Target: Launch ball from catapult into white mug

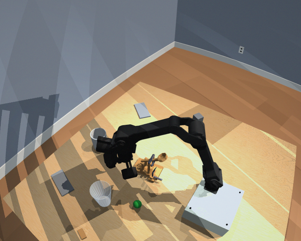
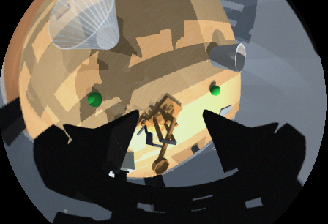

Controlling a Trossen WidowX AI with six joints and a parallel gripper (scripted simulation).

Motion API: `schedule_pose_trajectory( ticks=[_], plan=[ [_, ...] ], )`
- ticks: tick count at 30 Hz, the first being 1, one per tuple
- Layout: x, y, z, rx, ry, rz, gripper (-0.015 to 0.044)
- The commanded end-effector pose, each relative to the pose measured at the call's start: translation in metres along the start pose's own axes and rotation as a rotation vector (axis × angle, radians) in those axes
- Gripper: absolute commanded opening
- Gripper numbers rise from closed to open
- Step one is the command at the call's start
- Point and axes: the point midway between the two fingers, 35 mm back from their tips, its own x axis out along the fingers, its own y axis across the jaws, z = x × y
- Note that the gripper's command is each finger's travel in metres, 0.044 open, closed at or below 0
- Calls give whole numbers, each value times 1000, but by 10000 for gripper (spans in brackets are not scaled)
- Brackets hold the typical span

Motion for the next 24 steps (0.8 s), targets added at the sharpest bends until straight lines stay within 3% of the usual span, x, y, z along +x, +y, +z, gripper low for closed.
schedule_pose_trajectory(
  ticks=[1, 24],
  plan=[
    [-4, -26, 8, 119, -68, -6, 440],
    [-41, -177, 26, 725, -477, -13, 440]
  ],
)
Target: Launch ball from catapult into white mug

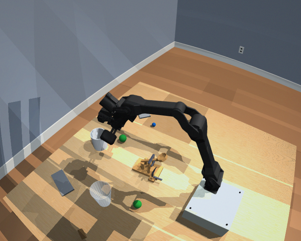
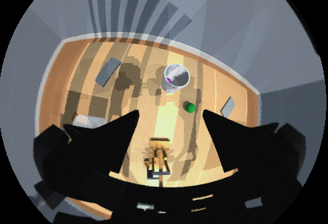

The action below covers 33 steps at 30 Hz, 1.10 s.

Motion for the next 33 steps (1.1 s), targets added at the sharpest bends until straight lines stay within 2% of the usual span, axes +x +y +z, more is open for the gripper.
schedule_pose_trajectory(
  ticks=[1, 7, 33],
  plan=[
    [-5, -26, 22, 101, -85, 1, 440],
    [-18, -64, 51, 218, -210, -2, 440],
    [-19, -66, 51, 216, -214, -7, 440]
  ],
)
